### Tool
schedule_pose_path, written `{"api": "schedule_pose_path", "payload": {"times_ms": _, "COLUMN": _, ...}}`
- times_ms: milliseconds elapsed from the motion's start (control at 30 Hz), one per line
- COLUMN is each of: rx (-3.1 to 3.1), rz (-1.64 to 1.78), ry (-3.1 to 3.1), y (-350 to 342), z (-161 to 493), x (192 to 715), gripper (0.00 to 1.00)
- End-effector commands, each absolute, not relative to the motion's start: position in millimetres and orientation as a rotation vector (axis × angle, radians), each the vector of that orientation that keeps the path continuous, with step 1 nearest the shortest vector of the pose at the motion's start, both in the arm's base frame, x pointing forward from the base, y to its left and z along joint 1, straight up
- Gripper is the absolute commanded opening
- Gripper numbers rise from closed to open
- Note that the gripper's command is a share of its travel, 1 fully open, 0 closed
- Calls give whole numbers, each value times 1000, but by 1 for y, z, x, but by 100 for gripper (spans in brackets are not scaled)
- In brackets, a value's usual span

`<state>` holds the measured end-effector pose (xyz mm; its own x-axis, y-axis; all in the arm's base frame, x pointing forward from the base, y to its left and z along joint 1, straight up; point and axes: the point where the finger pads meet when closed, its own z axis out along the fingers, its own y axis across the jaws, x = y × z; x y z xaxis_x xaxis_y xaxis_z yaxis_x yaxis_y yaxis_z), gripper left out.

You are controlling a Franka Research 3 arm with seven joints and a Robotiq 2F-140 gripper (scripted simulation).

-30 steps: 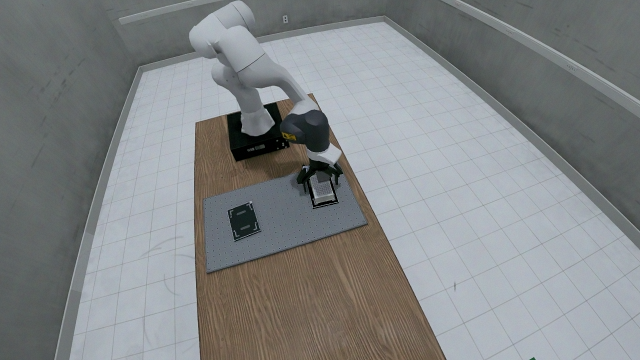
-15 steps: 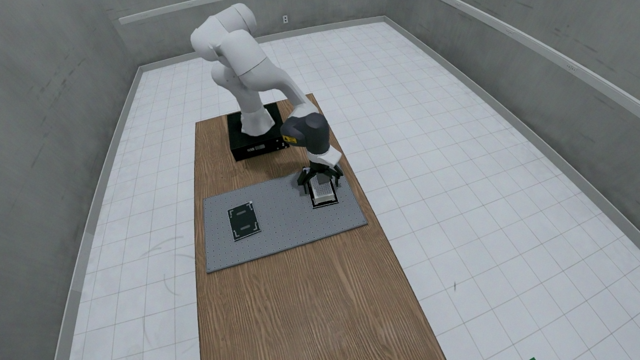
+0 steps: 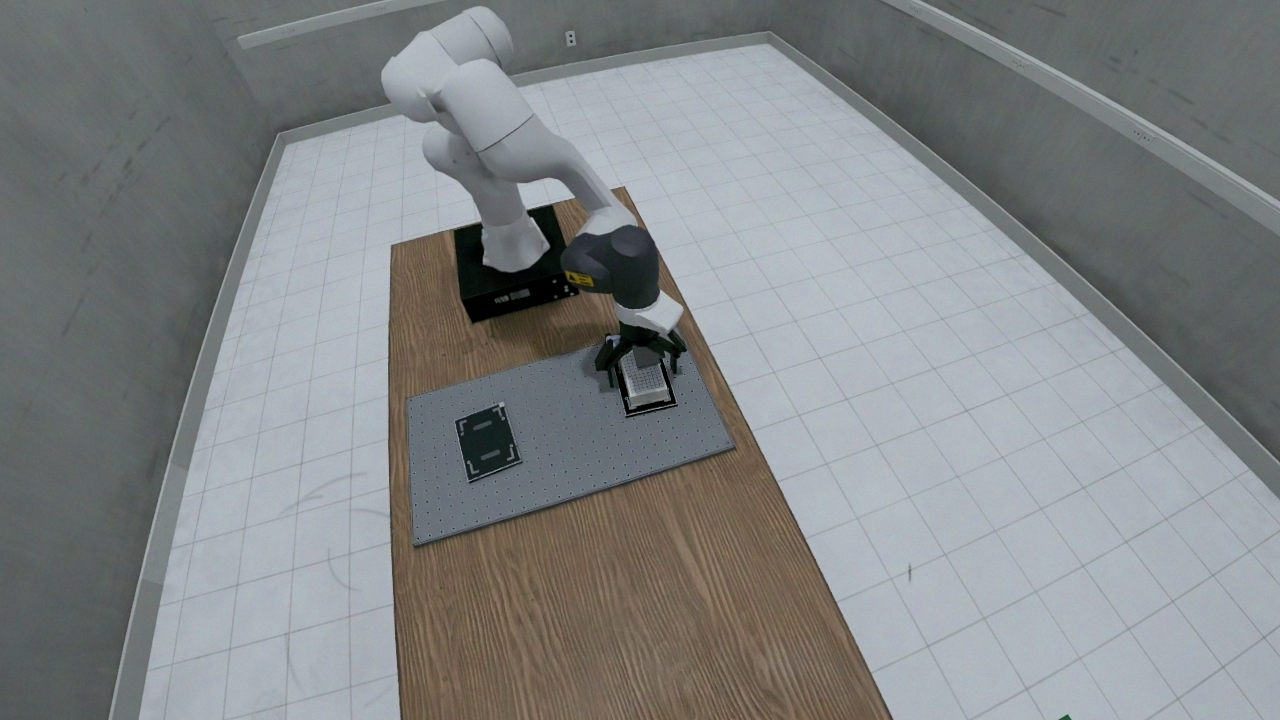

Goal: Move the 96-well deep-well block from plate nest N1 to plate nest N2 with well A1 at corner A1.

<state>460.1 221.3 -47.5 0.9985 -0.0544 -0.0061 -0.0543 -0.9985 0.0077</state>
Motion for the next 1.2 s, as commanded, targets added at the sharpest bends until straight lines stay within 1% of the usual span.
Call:
{"api": "schedule_pose_path", "payload": {"times_ms": 0, "rx": 3135, "rz": -3, "ry": -93, "y": 222, "z": -47, "x": 462, "gripper": 100}}
{"api": "schedule_pose_path", "payload": {"times_ms": 167, "rx": 3135, "rz": -3, "ry": -93, "y": 222, "z": -47, "x": 462, "gripper": 100}}
{"api": "schedule_pose_path", "payload": {"times_ms": 200, "rx": 3135, "rz": -3, "ry": -93, "y": 222, "z": -47, "x": 462, "gripper": 63}}
{"api": "schedule_pose_path", "payload": {"times_ms": 1167, "rx": 3135, "rz": -3, "ry": -93, "y": 222, "z": -46, "x": 462, "gripper": 62}}
